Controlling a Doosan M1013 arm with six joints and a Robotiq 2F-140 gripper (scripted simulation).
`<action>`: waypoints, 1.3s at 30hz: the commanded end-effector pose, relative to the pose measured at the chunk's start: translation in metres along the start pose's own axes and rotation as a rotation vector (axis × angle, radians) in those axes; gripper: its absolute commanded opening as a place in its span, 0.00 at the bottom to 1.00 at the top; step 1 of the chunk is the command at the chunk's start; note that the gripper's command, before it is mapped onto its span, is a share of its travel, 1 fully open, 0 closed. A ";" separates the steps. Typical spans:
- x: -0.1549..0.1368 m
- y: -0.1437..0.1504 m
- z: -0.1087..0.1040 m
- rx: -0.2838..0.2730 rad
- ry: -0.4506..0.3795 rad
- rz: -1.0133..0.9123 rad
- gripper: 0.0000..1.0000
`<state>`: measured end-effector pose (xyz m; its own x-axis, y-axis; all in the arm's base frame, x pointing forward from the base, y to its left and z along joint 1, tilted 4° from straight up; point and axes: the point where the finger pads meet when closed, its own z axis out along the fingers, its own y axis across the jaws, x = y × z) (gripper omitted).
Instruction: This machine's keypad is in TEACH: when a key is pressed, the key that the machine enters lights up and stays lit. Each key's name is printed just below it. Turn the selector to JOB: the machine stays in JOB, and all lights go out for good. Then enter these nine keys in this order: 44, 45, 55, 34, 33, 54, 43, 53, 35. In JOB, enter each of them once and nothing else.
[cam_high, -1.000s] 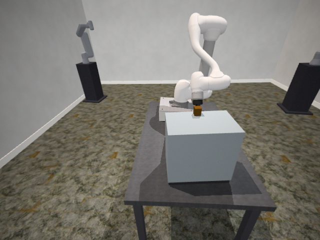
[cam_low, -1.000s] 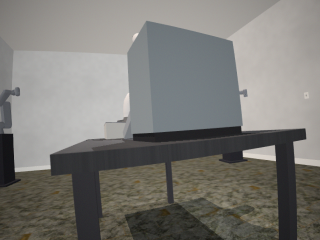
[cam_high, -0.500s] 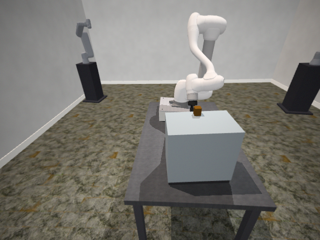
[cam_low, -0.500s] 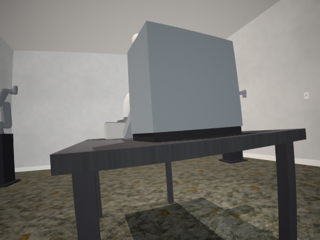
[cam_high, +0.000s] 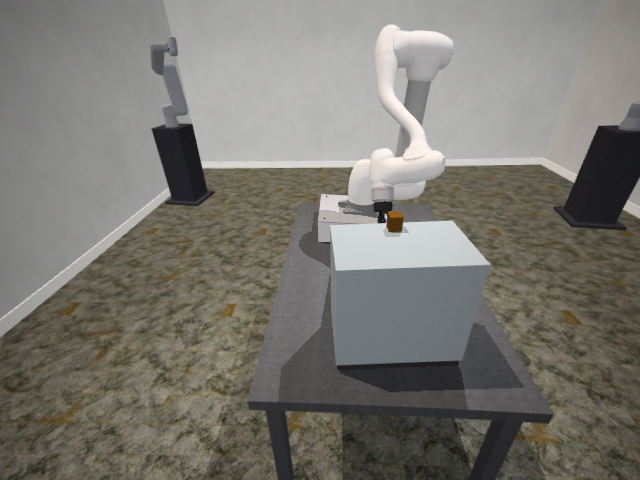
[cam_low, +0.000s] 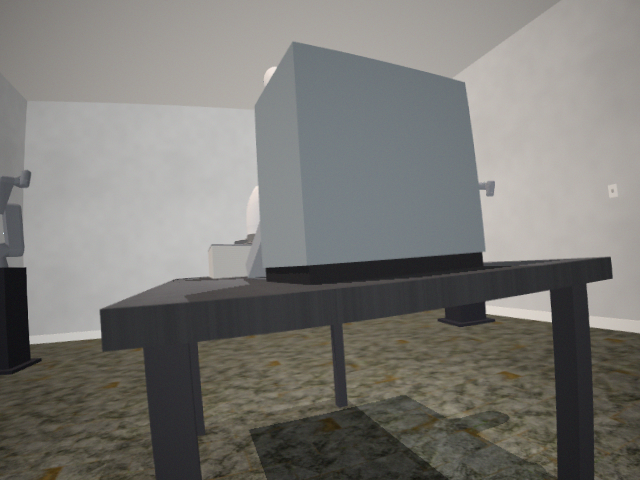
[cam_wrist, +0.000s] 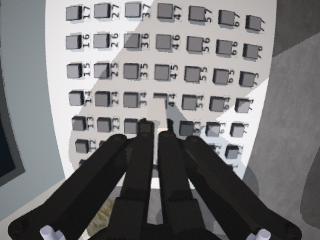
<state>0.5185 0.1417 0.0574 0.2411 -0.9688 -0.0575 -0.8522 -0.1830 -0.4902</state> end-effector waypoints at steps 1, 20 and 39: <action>0.001 0.004 0.005 -0.008 0.000 0.010 0.00; 0.001 0.004 0.017 -0.008 0.000 0.010 0.00; 0.001 0.004 0.018 -0.008 0.000 0.010 0.00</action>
<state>0.5227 0.1426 0.0426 0.2377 -0.9695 -0.0596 -0.8564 -0.1802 -0.4838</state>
